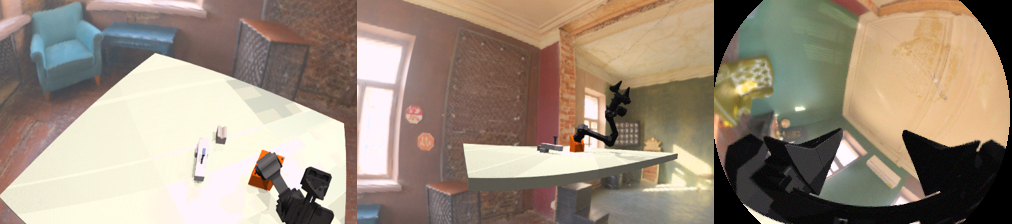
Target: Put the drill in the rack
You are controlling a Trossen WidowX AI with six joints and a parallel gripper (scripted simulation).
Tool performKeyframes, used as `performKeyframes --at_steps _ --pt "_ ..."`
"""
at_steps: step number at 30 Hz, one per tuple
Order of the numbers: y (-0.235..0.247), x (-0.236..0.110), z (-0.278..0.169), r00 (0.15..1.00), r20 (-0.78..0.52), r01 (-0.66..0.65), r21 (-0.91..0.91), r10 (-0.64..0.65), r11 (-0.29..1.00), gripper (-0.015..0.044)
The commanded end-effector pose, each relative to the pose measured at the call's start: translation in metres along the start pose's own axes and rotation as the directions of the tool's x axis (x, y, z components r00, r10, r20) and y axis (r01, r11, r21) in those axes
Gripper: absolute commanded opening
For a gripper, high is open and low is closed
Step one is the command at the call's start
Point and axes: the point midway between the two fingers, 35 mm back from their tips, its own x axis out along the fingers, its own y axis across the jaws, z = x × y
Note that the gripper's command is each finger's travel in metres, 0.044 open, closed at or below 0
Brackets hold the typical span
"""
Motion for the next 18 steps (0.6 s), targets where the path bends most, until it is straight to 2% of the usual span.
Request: performKeyframes --at_steps 1,9,15,18 --pt "0.000 0.000 0.000 1.000 0.000 0.000 0.000 0.000 1.000 0.0374" --pt "-0.001 0.001 -0.003 1.000 -0.009 0.003 -0.005 -0.004 1.000 0.0164" --pt "-0.043 0.010 -0.086 0.948 -0.298 0.070 -0.148 -0.112 0.987 0.0006" --pt "-0.066 0.005 -0.132 0.877 -0.450 0.072 -0.219 -0.166 0.973 0.0000"
